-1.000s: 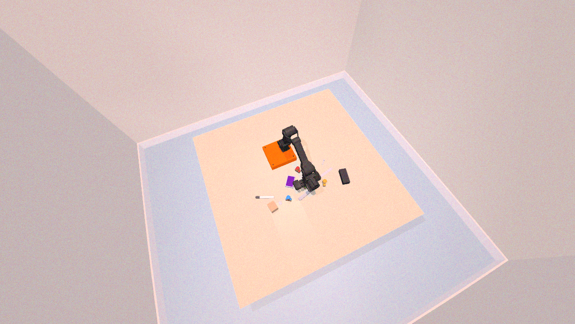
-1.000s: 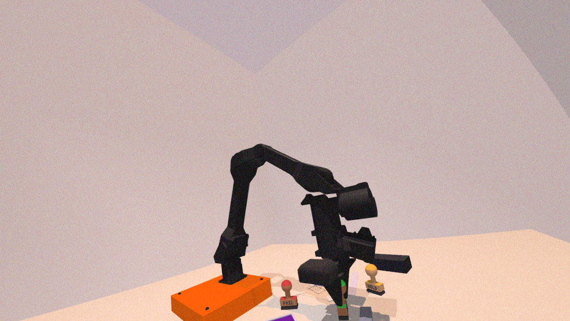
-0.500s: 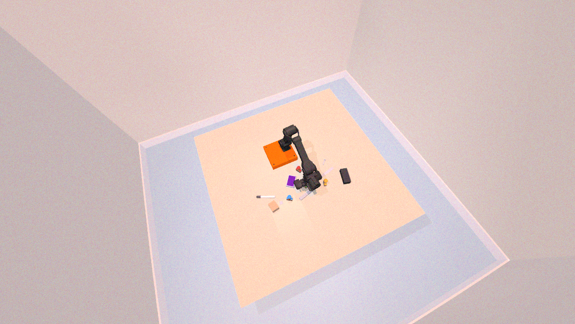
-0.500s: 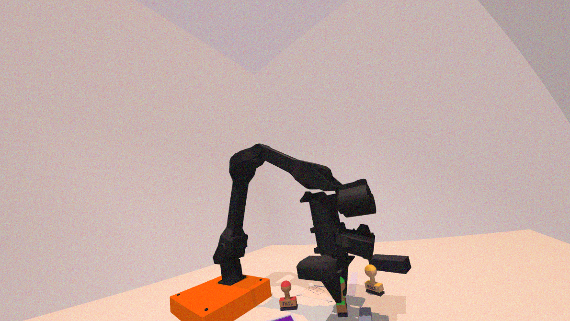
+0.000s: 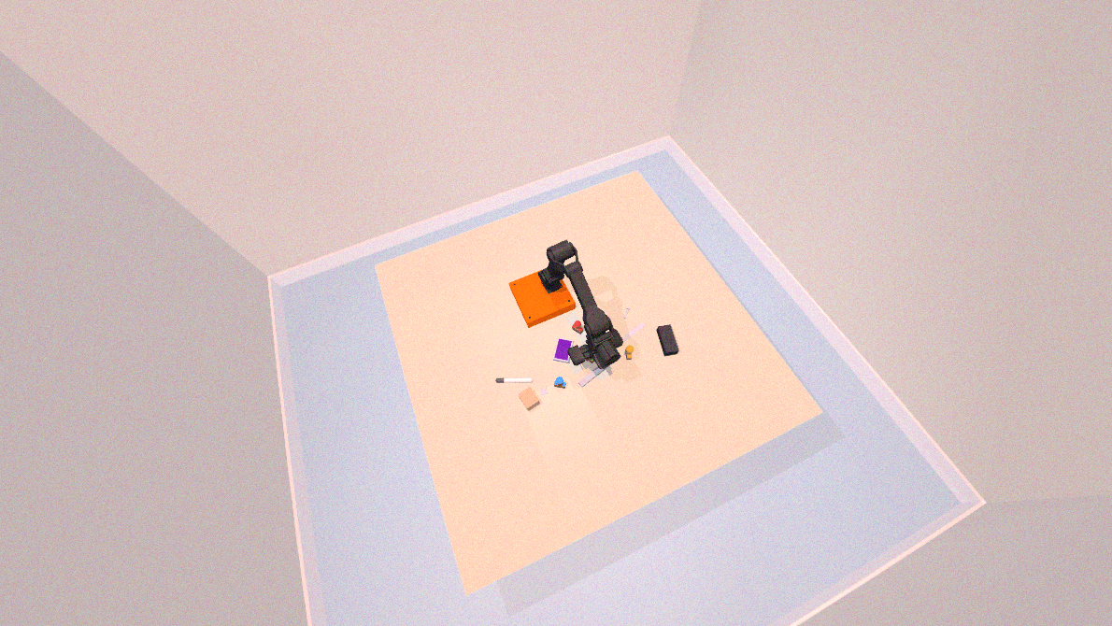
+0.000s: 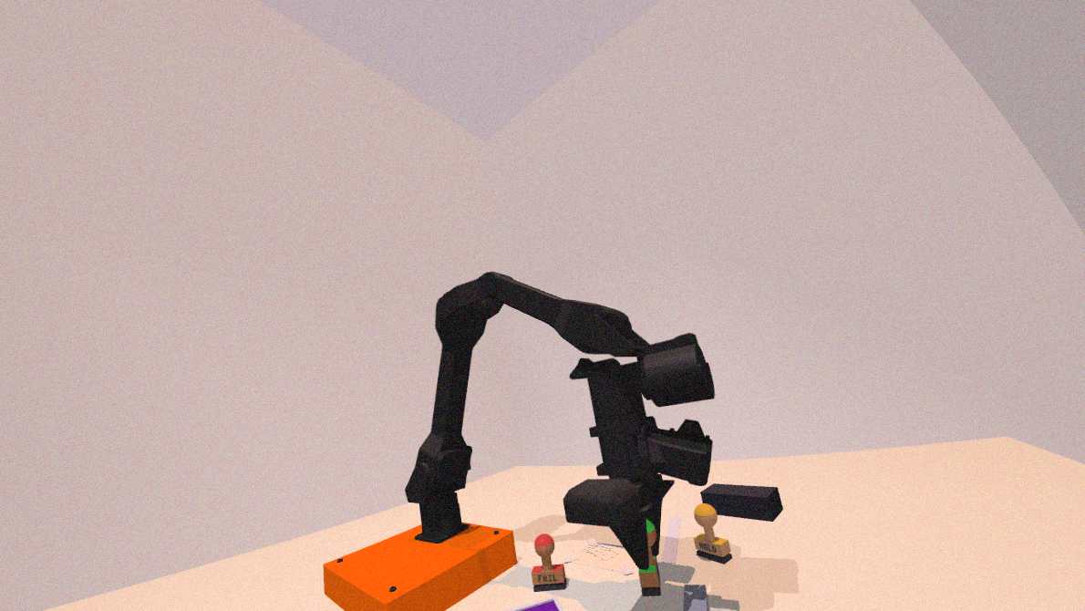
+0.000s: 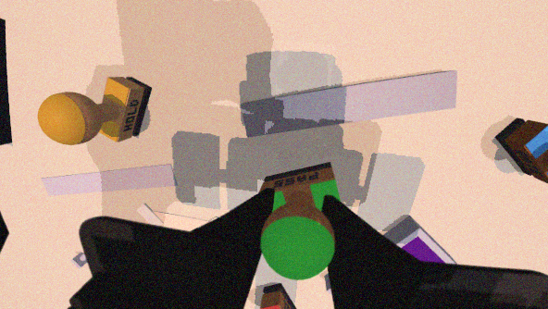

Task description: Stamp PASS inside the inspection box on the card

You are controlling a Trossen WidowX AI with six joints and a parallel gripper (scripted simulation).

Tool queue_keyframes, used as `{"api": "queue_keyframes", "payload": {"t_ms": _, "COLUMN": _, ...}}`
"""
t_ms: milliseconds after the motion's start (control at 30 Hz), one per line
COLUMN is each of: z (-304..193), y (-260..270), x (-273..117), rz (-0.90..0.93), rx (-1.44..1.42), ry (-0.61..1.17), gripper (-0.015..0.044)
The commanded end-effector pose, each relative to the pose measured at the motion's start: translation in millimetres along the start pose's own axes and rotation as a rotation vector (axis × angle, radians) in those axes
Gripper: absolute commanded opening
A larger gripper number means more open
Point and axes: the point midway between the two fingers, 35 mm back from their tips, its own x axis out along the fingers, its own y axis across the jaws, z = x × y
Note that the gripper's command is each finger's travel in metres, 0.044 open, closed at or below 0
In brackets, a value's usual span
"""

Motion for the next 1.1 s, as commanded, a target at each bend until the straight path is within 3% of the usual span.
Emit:
{"api": "queue_keyframes", "payload": {"t_ms": 0, "z": 0, "y": 1, "x": -3, "rz": 0.007, "rx": -0.003, "ry": 0.000, "gripper": 0.0000}}
{"api": "queue_keyframes", "payload": {"t_ms": 1067, "z": 0, "y": 1, "x": -18, "rz": 0.011, "rx": -0.003, "ry": 0.000, "gripper": 0.0000}}
